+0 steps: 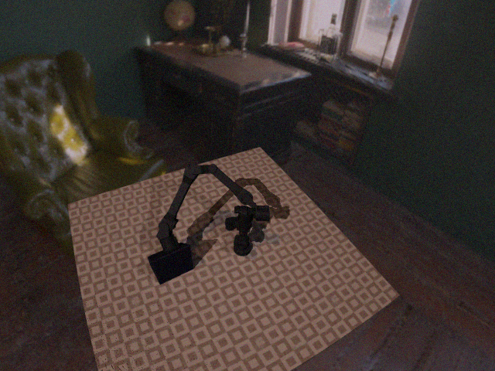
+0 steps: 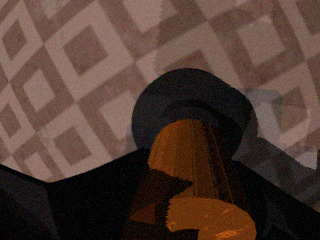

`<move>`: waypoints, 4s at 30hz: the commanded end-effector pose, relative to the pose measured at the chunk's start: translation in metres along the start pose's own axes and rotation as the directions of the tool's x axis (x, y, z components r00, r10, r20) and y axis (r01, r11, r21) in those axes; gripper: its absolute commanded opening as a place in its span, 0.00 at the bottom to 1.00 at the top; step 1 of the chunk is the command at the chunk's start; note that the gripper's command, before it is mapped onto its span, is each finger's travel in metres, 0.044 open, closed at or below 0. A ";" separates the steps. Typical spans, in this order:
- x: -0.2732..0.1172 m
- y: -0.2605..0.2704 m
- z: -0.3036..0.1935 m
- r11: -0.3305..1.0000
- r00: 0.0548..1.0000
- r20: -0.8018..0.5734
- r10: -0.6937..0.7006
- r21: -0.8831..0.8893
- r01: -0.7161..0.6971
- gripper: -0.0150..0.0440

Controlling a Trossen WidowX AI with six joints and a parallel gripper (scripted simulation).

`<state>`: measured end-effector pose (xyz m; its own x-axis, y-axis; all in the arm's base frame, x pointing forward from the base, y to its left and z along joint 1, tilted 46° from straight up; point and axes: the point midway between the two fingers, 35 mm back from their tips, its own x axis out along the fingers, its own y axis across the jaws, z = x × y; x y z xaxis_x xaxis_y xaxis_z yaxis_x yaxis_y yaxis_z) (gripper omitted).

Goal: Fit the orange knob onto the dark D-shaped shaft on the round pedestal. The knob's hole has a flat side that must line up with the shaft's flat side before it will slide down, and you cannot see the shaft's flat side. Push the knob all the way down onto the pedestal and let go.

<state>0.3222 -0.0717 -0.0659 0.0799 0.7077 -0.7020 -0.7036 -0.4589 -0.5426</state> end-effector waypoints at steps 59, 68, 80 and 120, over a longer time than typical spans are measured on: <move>-0.003 0.002 0.001 -0.865 1.000 -0.007 -0.001 0.502 0.002 0.25; -0.003 0.001 -0.002 -0.912 1.000 -0.007 -0.001 0.411 0.002 0.25; 0.002 0.001 -0.001 -0.912 1.000 -0.007 -0.002 0.411 0.001 0.25; -0.001 0.001 0.001 -0.977 1.000 -0.007 -0.002 0.212 0.000 0.25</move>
<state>0.3207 -0.0710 -0.0669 0.0818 0.7076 -0.7019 0.5354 0.5628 0.6298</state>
